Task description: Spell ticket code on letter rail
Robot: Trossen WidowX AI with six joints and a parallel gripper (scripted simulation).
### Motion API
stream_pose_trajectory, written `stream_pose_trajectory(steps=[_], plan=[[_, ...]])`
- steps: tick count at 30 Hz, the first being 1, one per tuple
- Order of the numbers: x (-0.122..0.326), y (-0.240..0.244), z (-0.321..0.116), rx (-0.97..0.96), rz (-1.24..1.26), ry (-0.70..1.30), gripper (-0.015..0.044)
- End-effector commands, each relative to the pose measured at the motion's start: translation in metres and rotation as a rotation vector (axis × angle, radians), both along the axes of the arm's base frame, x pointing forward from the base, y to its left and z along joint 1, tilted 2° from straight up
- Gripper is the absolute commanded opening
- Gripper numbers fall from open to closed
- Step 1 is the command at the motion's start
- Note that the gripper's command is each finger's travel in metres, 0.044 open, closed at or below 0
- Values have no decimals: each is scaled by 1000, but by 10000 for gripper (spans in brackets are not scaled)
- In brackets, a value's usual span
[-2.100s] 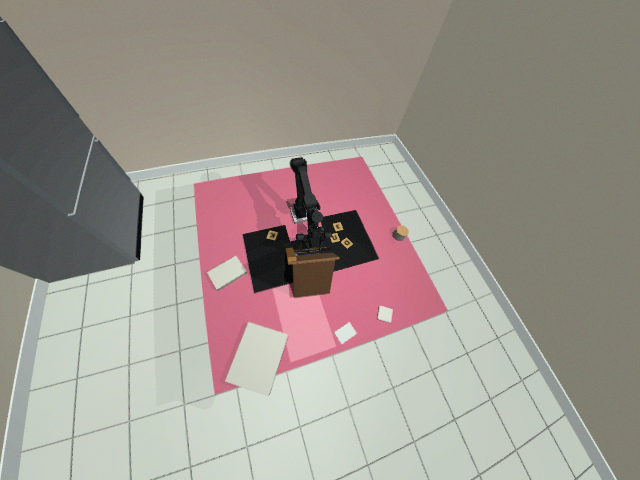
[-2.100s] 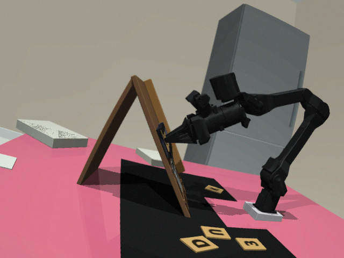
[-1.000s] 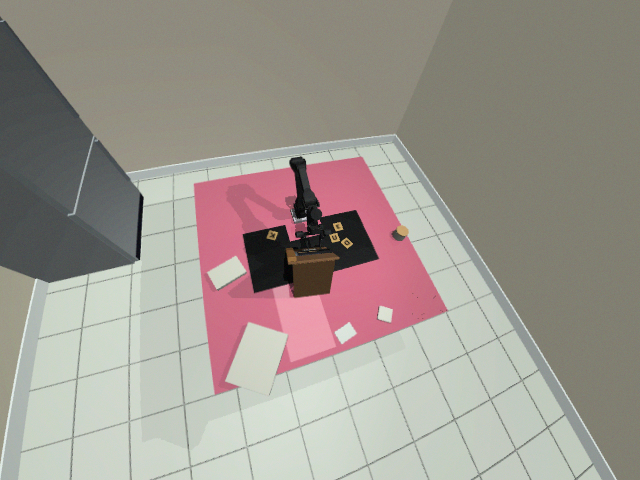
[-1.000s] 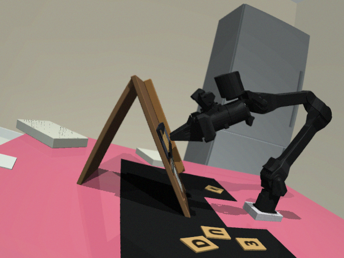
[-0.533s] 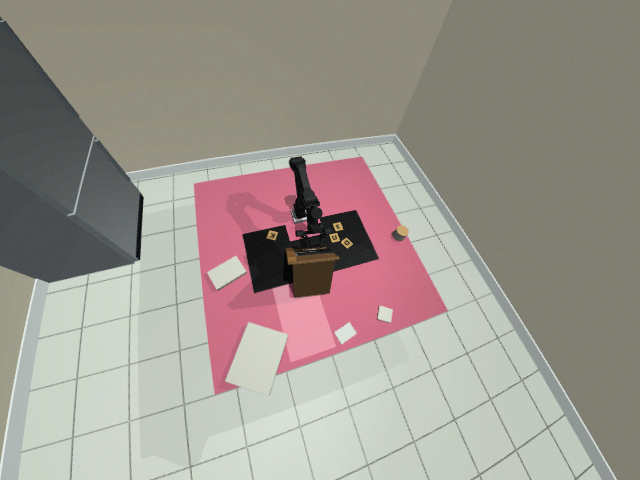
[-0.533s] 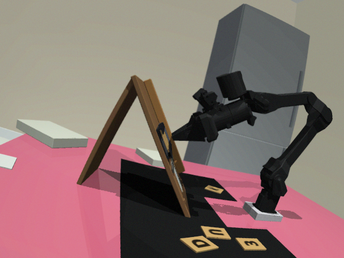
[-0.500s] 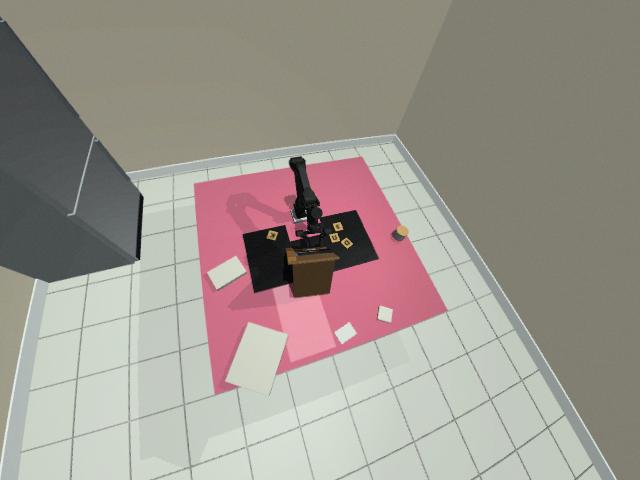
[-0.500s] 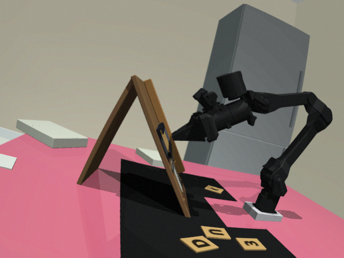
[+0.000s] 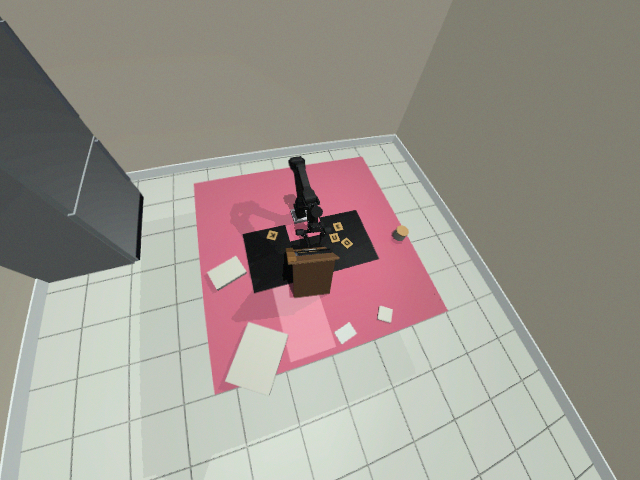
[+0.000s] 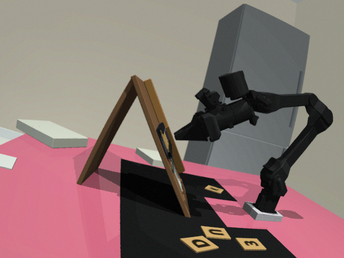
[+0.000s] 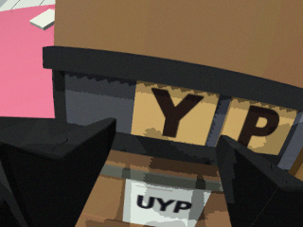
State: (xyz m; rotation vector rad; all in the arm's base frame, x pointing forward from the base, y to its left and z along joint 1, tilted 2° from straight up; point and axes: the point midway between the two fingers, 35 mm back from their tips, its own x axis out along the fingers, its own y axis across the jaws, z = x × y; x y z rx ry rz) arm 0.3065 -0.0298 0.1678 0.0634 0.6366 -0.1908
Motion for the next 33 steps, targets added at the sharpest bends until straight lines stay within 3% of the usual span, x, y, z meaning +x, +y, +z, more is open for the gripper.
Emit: stream_pose_trajectory(steps=[1,33], plan=[[-2,0,2,0,-5,-4,295],[-11,1,9,0,-5,-4,295]])
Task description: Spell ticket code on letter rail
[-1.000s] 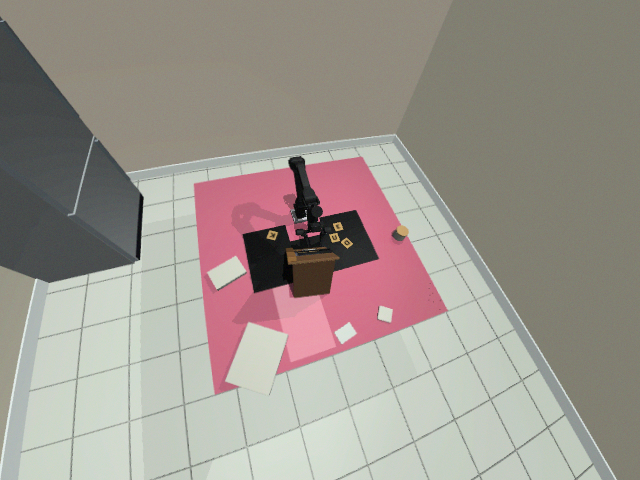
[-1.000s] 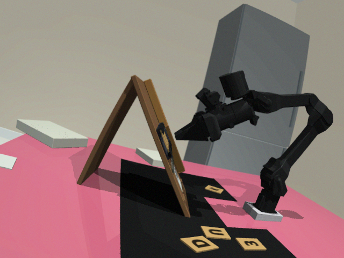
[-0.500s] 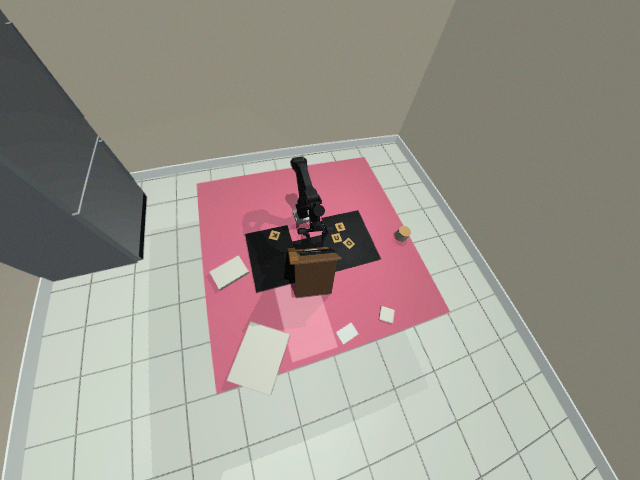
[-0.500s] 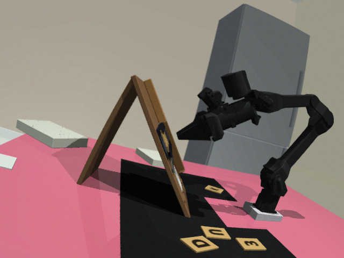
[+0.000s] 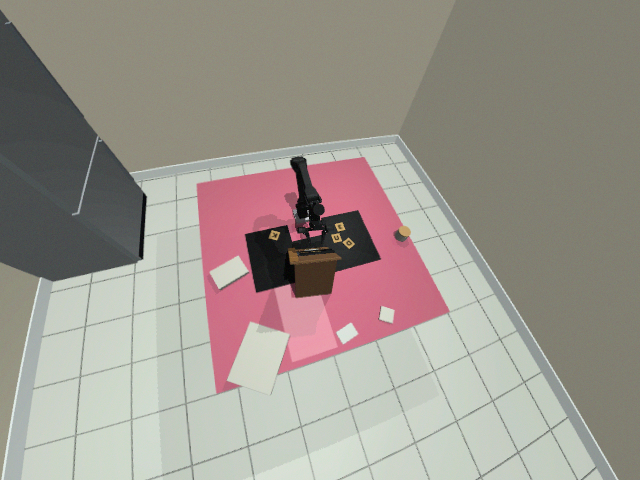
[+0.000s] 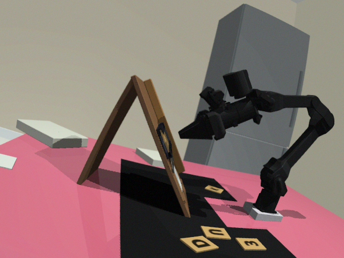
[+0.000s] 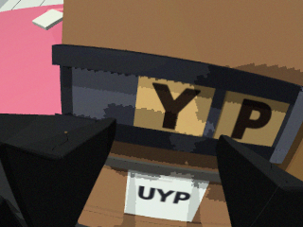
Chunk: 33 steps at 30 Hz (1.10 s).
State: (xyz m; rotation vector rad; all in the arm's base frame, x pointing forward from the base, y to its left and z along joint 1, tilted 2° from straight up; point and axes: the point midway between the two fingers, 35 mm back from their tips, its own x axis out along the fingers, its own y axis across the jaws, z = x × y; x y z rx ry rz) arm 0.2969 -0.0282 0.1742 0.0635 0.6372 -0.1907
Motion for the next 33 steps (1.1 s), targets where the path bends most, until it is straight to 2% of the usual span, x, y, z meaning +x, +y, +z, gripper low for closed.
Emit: stream_pose_trajectory(steps=[1,14,25,33], plan=[[-2,-1,3,0,-5,-4,295],[-5,-2,7,0,-5,-4,295],[-3,-2,4,0,-5,-1,6],[-3,-2,4,0,-5,-1,0]])
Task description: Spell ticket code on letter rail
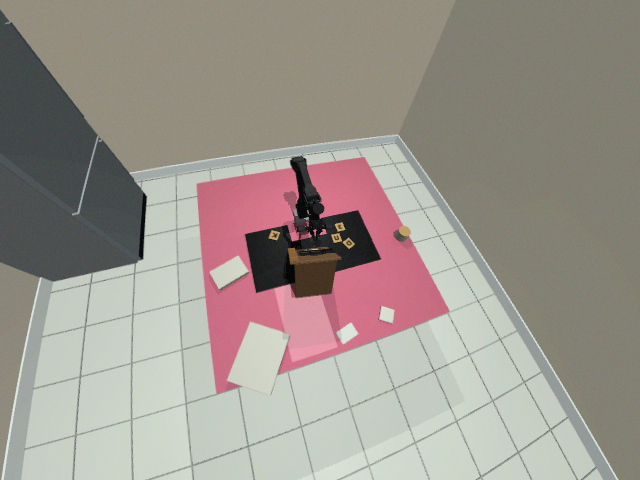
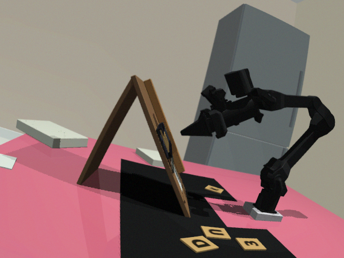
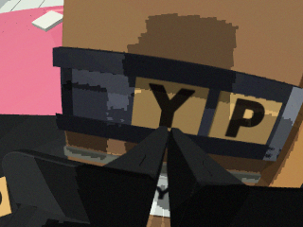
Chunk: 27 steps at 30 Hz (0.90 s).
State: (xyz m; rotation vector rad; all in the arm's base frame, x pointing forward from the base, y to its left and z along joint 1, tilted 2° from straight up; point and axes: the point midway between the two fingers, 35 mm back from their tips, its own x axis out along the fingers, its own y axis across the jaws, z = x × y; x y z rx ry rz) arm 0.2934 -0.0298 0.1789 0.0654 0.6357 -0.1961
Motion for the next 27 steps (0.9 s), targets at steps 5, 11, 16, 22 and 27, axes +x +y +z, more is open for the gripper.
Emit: stream_pose_trajectory(steps=[5,11,16,22,27], plan=[[2,2,0,8,3,25,0],[19,13,5,66,17,252,0],[28,21,8,105,15,453,0],[34,28,9,140,3,666,0],[34,28,9,141,2,673,0]])
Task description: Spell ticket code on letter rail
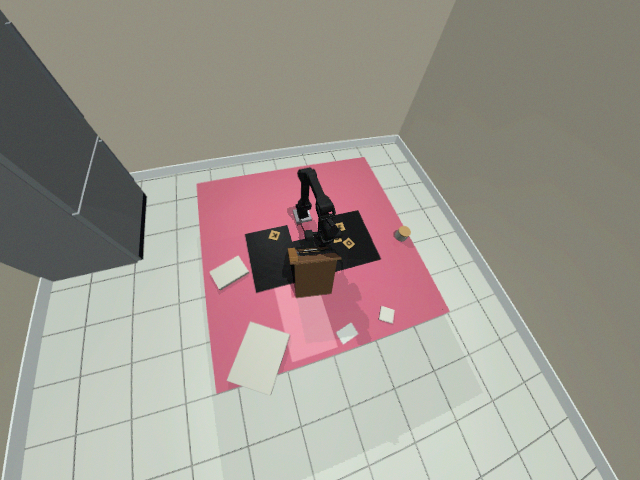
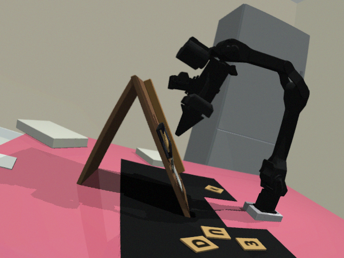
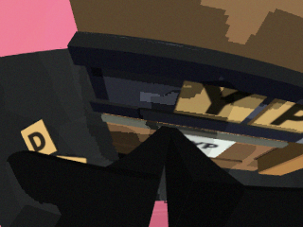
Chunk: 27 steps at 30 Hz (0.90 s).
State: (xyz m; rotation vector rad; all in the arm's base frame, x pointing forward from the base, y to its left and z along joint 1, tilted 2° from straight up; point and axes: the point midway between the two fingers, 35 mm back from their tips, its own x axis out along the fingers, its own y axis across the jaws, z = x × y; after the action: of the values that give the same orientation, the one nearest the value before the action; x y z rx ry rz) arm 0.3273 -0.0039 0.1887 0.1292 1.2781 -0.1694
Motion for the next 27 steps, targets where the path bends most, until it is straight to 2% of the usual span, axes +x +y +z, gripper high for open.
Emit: stream_pose_trajectory(steps=[1,27], plan=[[0,2,-1,10,-4,42,0],[8,0,-8,10,-4,41,0]])
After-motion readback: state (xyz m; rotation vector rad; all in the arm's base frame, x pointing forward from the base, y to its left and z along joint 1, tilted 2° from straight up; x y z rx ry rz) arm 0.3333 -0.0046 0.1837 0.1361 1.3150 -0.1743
